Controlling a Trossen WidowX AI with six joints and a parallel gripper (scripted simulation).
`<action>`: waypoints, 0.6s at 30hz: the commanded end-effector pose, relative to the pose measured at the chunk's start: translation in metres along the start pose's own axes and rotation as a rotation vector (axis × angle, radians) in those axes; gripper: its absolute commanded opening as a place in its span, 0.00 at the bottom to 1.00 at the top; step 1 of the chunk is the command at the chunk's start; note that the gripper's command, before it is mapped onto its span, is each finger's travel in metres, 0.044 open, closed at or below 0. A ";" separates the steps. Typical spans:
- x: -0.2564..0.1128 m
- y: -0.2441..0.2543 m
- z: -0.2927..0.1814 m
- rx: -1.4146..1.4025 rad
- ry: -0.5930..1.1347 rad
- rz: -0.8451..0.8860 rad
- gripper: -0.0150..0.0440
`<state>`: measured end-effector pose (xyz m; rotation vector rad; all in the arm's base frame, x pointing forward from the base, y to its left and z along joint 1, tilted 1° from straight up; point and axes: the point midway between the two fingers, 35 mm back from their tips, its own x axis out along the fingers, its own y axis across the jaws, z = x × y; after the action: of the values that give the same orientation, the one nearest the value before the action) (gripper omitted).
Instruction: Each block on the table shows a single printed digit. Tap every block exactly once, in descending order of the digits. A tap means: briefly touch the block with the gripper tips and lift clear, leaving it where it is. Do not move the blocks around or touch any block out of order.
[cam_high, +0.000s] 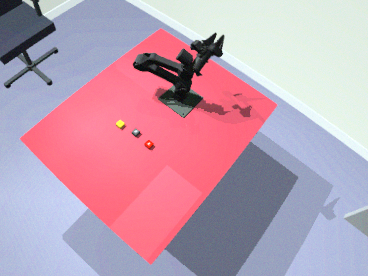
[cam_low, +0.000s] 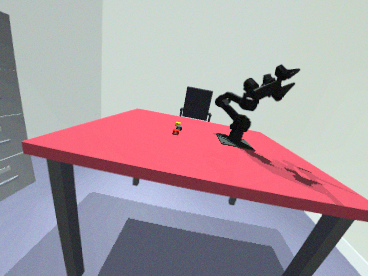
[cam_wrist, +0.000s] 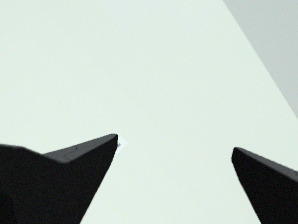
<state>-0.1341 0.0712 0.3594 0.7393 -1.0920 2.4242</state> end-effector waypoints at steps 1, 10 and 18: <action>0.001 -0.003 -0.002 0.000 0.011 -0.008 0.93; -0.027 -0.138 -0.083 -0.022 0.532 -0.451 0.93; -0.116 -0.233 -0.108 0.007 0.885 -0.856 0.93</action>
<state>-0.0102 0.2620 0.3668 0.1250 -0.4457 1.8573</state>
